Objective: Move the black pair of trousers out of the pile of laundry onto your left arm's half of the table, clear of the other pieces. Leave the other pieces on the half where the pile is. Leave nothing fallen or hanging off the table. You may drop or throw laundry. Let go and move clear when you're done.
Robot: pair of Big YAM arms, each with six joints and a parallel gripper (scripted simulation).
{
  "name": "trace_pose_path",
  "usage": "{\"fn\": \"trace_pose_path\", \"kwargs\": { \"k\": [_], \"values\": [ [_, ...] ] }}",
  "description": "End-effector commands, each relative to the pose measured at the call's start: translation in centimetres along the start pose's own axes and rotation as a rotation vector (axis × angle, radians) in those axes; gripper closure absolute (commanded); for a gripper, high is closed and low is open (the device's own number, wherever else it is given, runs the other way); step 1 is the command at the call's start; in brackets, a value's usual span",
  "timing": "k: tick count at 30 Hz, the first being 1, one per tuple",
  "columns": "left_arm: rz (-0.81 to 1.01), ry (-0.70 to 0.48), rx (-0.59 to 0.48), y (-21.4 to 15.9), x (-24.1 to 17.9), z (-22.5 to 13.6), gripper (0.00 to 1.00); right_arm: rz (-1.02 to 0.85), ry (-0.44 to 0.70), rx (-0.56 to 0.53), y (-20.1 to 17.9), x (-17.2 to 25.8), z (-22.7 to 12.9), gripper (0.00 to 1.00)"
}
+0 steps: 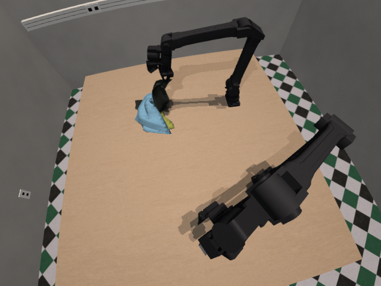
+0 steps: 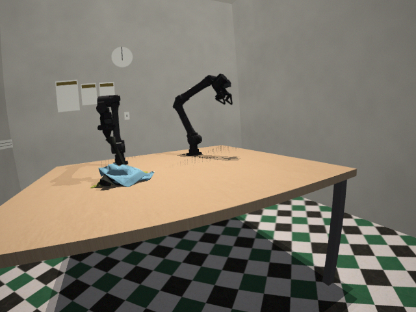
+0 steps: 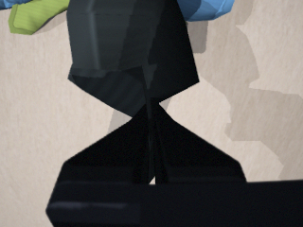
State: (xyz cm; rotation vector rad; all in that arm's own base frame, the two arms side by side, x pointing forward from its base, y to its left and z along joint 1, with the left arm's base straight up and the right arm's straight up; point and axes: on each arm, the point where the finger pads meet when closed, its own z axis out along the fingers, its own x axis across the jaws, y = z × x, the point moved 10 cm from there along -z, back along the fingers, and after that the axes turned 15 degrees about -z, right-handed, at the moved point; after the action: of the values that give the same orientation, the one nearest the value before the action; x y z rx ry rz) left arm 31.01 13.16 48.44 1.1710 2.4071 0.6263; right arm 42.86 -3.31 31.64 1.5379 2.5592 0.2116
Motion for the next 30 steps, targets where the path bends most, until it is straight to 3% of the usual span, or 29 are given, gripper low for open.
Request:
{"fn": "trace_pose_path", "kwargs": {
  "k": [1,14,17,19,30],
  "values": [
    [0.02,-0.014,-0.017,0.4,-0.4,0.0,0.08,-0.007,-0.035,-0.071,1.0,-1.5,-3.9,1.0],
    [0.02,-0.014,-0.017,0.4,-0.4,0.0,0.08,-0.01,-0.056,-0.133,0.6,-1.1,-9.9,1.0],
    [0.02,-0.014,-0.017,0.4,-0.4,0.0,0.08,-0.006,-0.032,-0.106,0.4,-0.6,-8.7,1.0],
    [0.02,-0.014,-0.017,0.4,-0.4,0.0,0.08,-0.011,-0.064,-0.152,0.3,-0.7,-11.5,1.0],
    [0.02,-0.014,-0.017,0.4,-0.4,0.0,0.08,-0.015,-0.078,-0.199,-0.5,0.0,-16.2,1.0]
  ]
}}
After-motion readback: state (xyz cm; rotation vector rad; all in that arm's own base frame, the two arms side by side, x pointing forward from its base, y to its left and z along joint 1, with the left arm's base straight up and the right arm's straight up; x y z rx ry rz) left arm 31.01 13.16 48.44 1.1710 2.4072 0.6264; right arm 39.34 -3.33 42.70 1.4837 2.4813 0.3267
